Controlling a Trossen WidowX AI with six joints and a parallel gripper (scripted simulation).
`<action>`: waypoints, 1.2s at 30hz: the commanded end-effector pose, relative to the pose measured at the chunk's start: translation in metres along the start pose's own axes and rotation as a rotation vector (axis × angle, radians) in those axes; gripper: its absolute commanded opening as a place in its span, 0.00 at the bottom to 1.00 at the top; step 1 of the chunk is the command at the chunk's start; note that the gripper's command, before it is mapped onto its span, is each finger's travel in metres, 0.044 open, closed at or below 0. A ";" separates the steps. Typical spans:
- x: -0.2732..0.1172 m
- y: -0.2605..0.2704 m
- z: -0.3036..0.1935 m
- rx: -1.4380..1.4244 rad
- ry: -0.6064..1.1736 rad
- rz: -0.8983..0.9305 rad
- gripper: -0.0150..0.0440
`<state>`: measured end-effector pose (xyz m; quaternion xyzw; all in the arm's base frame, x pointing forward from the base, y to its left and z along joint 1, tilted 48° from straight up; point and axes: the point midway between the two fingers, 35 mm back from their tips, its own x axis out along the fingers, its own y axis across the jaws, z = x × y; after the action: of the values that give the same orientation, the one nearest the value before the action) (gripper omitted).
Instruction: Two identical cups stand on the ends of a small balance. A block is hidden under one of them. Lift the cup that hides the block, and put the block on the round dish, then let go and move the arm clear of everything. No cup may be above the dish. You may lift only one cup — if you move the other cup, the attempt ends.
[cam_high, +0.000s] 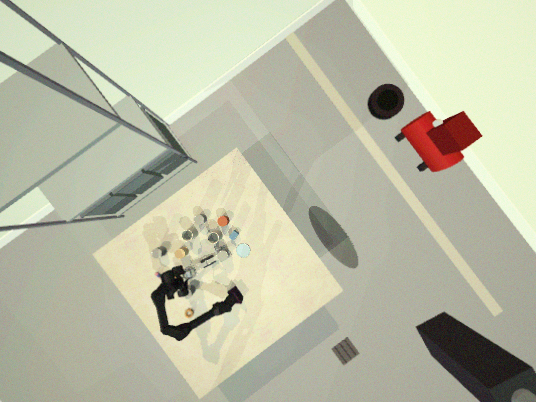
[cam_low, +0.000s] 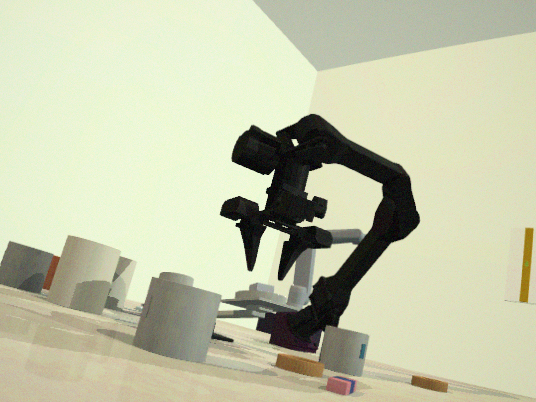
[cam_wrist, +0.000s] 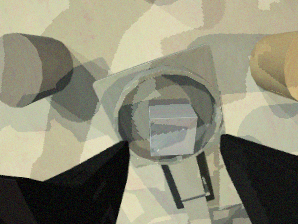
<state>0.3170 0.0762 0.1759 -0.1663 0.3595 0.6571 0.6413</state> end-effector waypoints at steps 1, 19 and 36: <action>0.007 0.000 0.000 0.009 0.000 0.005 0.69; 0.035 0.000 0.000 0.053 -0.010 0.011 0.69; 0.018 -0.001 0.000 0.079 -0.018 -0.026 0.25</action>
<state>0.3126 0.1002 0.1531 -0.1434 0.3760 0.6493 0.6454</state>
